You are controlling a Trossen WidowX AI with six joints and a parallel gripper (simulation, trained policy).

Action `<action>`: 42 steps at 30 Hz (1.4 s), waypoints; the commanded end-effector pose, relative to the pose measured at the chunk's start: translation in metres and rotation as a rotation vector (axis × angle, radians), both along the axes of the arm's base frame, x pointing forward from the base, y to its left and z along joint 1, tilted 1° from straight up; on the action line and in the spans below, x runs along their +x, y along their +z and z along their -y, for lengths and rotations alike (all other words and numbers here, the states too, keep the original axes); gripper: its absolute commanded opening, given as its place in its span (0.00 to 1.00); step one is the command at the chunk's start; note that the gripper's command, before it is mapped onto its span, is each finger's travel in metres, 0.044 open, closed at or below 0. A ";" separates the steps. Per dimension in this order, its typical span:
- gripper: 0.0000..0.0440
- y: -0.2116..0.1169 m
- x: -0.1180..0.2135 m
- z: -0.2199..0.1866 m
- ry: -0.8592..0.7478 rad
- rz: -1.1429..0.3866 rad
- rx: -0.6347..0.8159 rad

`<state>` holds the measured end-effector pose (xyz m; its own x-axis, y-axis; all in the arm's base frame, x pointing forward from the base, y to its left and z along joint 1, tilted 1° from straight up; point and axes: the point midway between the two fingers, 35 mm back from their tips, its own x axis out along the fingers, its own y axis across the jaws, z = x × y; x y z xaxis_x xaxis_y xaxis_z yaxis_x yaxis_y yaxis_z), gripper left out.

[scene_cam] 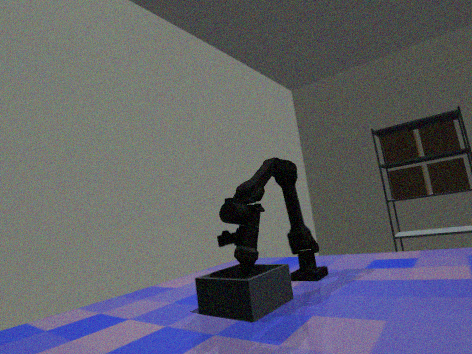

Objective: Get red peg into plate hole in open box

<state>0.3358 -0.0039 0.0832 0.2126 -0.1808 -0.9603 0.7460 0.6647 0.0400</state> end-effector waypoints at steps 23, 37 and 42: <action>0.46 0.023 0.044 0.008 0.060 -0.076 0.079; 0.55 0.046 0.072 -0.001 0.031 -0.154 0.136; 0.58 0.051 0.079 -0.006 0.017 -0.185 0.152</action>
<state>0.4126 -0.0007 0.1341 0.0476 -0.0397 -0.9981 0.7337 0.6794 0.0080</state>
